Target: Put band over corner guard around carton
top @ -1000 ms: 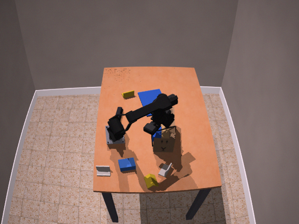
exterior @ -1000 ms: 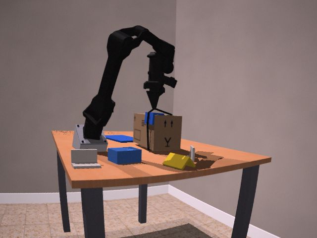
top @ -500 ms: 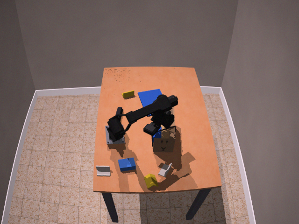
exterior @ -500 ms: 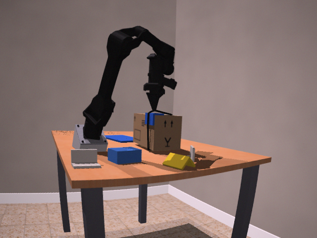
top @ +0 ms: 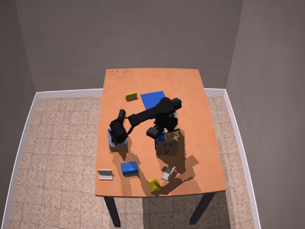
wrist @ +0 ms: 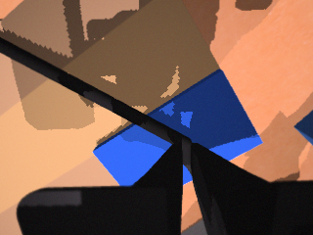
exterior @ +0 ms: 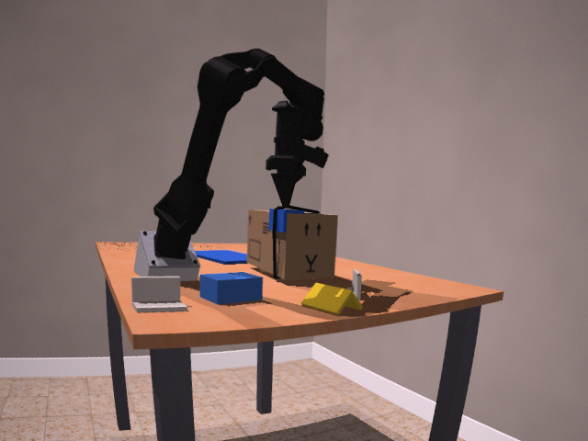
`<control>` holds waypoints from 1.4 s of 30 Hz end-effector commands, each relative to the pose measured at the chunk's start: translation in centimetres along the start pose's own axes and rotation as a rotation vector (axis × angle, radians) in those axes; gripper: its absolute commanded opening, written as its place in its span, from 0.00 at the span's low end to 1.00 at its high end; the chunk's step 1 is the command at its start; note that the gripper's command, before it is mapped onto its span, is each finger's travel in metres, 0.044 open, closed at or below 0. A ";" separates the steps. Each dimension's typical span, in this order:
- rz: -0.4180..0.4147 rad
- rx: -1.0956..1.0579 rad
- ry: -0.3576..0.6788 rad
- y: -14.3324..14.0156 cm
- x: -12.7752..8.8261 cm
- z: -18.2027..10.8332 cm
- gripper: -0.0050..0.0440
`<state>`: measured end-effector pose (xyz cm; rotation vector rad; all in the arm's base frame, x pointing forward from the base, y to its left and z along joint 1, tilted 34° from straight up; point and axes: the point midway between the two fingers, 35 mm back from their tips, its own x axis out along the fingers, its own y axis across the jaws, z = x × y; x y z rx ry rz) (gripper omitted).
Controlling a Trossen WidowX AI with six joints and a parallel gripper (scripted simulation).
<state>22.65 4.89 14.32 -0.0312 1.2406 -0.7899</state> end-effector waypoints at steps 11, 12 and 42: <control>-0.001 0.000 0.000 0.0 0.0 0.0 0.35; -0.001 0.000 0.000 0.0 0.0 0.0 0.35; -0.003 -0.003 0.003 9.5 -2.9 4.4 0.10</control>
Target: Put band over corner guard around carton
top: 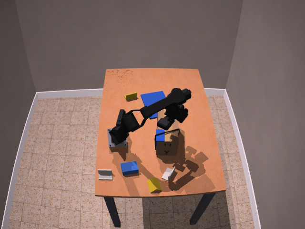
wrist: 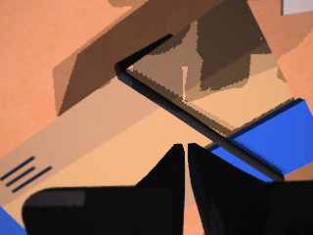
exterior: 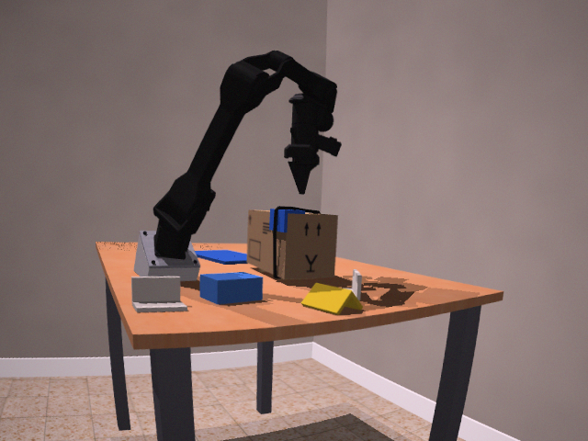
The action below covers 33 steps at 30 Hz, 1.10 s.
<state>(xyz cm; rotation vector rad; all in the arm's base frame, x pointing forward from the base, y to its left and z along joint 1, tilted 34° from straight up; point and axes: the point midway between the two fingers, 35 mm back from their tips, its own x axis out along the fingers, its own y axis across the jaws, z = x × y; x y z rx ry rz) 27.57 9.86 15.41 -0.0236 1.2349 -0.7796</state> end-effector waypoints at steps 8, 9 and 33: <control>-0.013 -0.003 0.006 4.6 0.4 2.1 0.10; -0.013 -0.003 0.006 4.6 0.4 2.1 0.10; -0.013 -0.003 0.006 4.6 3.9 2.1 0.10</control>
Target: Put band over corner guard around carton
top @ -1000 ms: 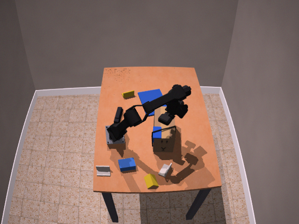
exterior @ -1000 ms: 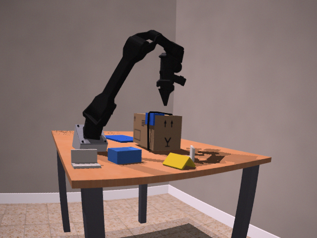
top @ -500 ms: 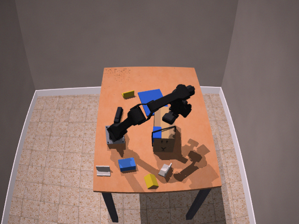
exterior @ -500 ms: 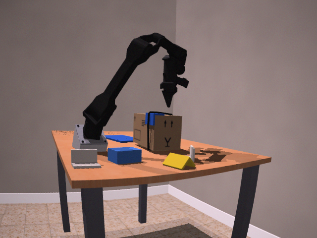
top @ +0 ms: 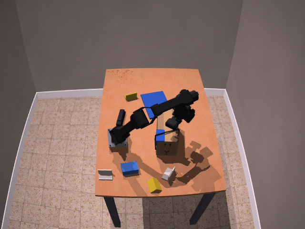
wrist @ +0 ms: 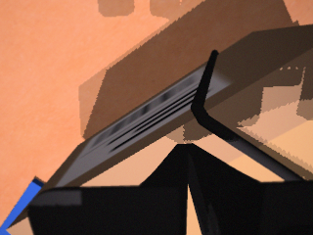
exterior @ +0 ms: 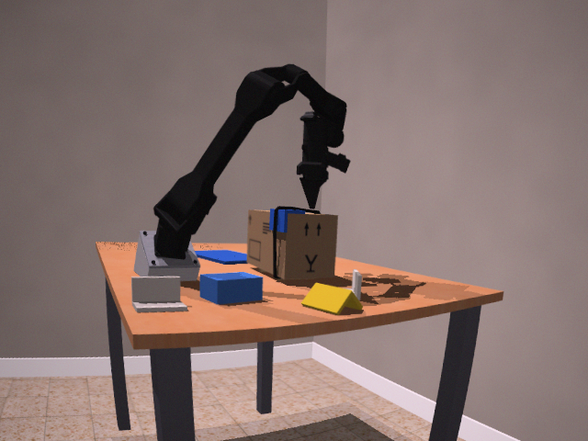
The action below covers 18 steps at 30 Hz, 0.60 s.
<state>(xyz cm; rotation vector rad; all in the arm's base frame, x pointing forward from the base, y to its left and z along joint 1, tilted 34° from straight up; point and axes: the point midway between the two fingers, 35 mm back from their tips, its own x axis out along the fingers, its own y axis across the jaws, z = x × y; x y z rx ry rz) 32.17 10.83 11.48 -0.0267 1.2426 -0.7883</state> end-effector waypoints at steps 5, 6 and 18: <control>-0.004 -0.003 -0.001 -0.2 1.0 -0.1 0.10; -0.004 -0.003 -0.001 -0.2 1.0 -0.1 0.10; -0.002 -0.003 0.000 -1.5 1.0 0.9 0.10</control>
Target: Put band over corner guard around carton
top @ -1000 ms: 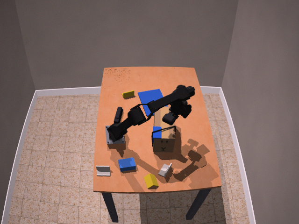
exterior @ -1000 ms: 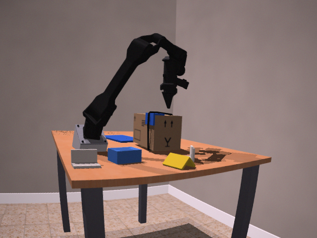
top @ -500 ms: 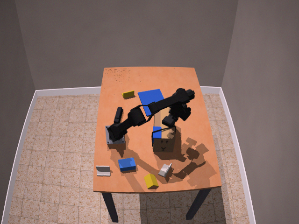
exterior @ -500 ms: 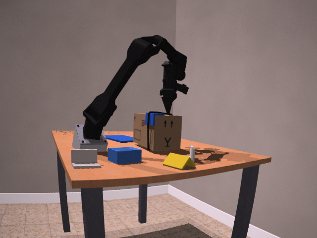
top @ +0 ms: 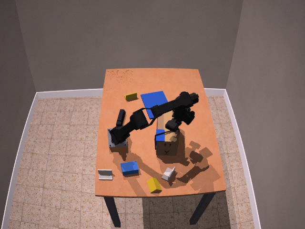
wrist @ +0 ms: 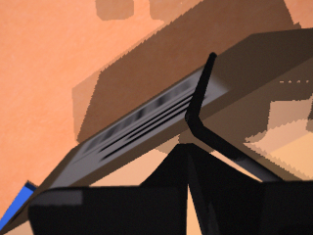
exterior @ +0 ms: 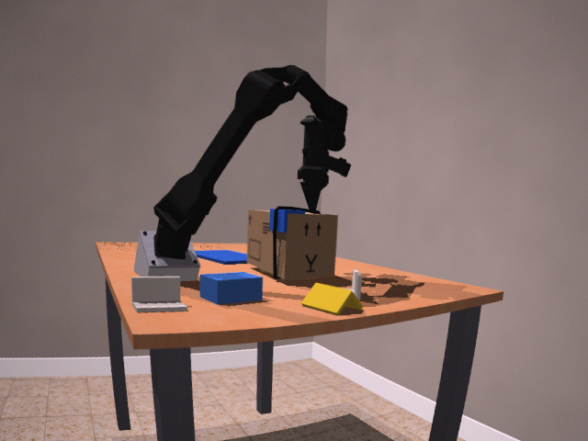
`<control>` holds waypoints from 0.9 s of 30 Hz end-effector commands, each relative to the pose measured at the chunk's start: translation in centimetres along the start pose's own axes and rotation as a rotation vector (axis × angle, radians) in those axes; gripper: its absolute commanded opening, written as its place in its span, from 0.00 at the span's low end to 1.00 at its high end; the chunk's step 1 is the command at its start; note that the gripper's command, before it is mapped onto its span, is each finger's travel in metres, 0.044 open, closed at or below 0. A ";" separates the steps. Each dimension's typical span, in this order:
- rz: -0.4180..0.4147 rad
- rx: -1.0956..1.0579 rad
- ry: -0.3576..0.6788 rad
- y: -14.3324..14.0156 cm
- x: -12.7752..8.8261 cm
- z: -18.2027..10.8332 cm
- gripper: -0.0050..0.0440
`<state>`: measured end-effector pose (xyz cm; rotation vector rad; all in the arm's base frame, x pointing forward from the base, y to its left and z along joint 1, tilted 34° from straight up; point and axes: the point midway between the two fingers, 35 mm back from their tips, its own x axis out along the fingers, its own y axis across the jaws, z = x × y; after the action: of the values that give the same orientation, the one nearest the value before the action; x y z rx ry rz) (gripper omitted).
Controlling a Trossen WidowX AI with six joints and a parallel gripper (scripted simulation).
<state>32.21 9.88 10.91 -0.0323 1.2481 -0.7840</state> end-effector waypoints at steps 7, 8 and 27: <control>-0.001 0.005 -0.003 -2.5 0.0 1.6 0.10; -0.002 0.005 -0.003 -2.8 0.0 1.8 0.10; -0.003 0.008 -0.011 -6.0 -0.1 3.6 0.10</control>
<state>32.41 5.16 14.78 -0.0161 1.2320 -0.7627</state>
